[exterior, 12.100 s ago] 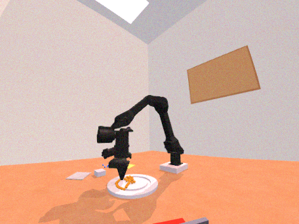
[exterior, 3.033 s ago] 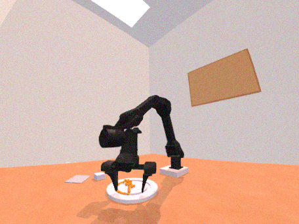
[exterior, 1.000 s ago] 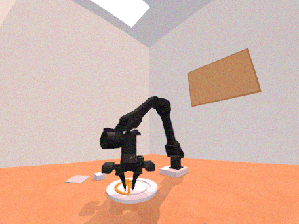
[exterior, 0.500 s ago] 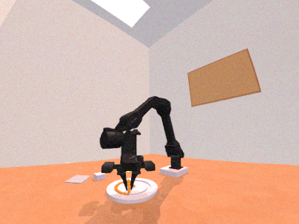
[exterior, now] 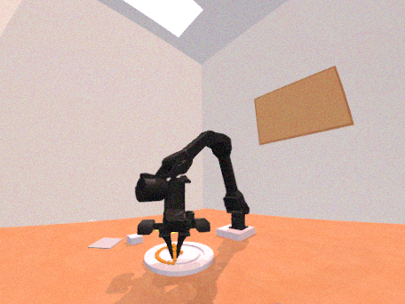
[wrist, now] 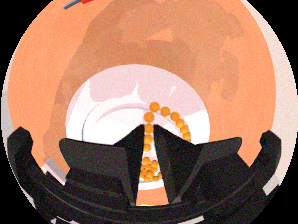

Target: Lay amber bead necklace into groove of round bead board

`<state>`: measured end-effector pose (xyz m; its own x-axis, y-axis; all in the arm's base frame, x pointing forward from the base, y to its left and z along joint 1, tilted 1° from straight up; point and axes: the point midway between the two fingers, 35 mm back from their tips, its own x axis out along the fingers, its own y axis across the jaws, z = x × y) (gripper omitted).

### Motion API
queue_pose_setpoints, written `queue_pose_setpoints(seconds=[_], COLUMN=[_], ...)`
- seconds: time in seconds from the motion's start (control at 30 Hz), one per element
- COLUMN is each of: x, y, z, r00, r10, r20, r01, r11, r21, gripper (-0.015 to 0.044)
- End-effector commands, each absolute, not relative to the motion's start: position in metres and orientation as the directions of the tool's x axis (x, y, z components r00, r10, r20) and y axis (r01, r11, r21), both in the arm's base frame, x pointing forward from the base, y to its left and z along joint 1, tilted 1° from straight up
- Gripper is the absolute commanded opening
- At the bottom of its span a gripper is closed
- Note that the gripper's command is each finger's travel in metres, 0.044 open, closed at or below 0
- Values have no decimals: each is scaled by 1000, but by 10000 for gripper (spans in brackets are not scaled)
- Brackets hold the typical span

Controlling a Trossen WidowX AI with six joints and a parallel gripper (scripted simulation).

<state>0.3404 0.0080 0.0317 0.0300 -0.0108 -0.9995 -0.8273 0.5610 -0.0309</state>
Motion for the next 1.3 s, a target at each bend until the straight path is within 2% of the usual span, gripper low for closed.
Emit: queue_pose_setpoints(seconds=[0.0, 1.23, 1.27], x=[340, 340, 340], y=[8, 40, 39], z=[32, 29, 32], r00=[29, 32, 31], r10=[-11, -7, -8], r20=[-1000, -999, -999], r01=[-827, -831, -834], r11=[561, 556, 552], r21=[-30, -31, -30], gripper=[0, 0, 26])
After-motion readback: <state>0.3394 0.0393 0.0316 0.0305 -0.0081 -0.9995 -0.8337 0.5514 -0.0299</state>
